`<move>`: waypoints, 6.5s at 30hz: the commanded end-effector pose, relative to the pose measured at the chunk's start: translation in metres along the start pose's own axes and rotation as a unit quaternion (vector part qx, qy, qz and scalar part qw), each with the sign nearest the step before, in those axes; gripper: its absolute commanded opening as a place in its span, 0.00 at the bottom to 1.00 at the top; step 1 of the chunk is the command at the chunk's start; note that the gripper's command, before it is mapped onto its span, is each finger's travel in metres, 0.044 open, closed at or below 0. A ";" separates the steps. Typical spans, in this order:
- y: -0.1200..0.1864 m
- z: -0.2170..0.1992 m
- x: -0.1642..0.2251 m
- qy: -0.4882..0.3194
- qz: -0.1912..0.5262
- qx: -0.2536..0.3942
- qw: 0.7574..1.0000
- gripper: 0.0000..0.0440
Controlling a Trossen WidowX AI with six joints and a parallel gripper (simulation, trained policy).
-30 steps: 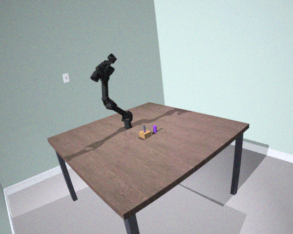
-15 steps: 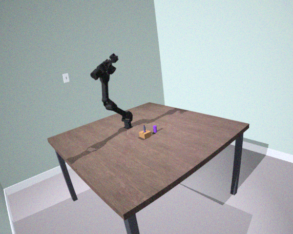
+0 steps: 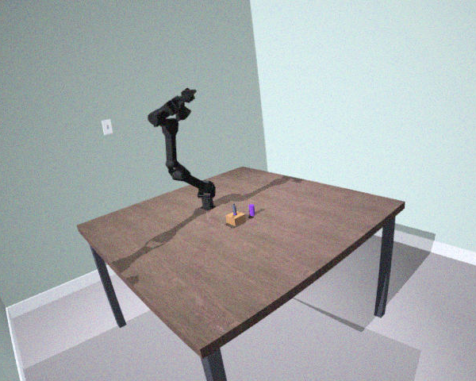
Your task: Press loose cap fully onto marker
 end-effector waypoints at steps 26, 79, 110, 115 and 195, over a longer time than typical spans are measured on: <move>0.001 -0.045 -0.006 0.065 0.013 0.089 0.994 0.69; 0.024 -0.155 -0.034 0.180 0.008 0.250 0.951 0.71; 0.047 -0.224 -0.061 0.247 -0.026 0.330 0.911 0.72; 0.050 -0.234 -0.066 0.257 -0.034 0.341 0.904 0.72; 0.054 -0.370 -0.188 0.380 -0.300 0.402 0.777 0.74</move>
Point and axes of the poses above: the point midway between the two fingers, 35 mm back from their tips, its own y axis back along the fingers, its own z axis across the jaws, x = y × z, the point moved 6 cm from there along y, back along the fingers, and after that the axes turned 12 degrees about y, right-handed, at the moved point
